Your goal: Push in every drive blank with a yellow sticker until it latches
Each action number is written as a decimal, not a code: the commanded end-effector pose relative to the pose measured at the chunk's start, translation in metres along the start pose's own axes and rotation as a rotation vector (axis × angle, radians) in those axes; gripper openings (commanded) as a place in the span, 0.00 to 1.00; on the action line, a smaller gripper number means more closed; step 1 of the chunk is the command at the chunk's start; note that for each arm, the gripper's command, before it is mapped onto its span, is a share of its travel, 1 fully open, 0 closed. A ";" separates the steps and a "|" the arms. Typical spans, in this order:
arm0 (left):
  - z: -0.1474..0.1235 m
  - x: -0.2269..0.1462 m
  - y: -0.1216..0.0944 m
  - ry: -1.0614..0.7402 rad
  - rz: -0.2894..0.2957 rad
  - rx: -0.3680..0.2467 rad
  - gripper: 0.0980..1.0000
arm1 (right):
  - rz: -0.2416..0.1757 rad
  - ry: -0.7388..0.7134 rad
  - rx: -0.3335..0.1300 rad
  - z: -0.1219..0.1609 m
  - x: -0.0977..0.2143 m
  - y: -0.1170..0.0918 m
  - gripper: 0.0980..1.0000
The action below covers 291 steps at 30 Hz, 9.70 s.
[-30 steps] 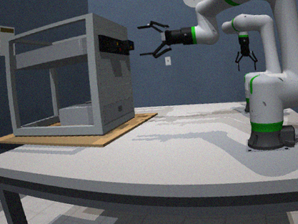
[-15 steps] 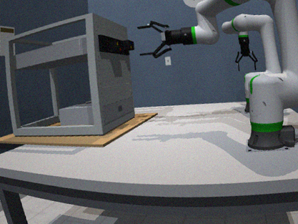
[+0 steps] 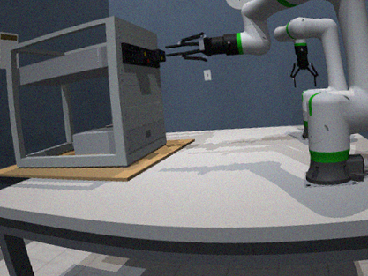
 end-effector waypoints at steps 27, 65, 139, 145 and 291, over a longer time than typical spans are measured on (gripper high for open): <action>-0.002 0.001 0.000 -0.002 -0.001 0.000 0.00 | -0.001 0.000 0.002 0.000 0.000 -0.001 1.00; -0.145 -0.031 0.028 -0.002 -0.001 0.000 0.00 | -0.001 0.000 0.002 0.000 0.000 -0.001 1.00; -0.227 -0.049 0.083 -0.002 -0.001 0.000 0.00 | -0.001 0.000 0.002 0.000 0.000 -0.001 1.00; -0.227 -0.049 0.083 -0.002 -0.001 0.000 0.00 | -0.001 0.000 0.002 0.000 0.000 -0.001 1.00; -0.227 -0.049 0.126 -0.002 -0.002 0.000 0.00 | -0.001 0.000 0.002 0.000 0.000 -0.001 1.00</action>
Point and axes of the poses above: on each arm, the point where the finger pads meet when closed, its own y axis out along the fingers, its own x axis across the jaws, z = x × y, the point moved 2 cm from there along -y, back along the fingers, and after that the axes turned 13 degrees about -y, right-handed, at the moved point
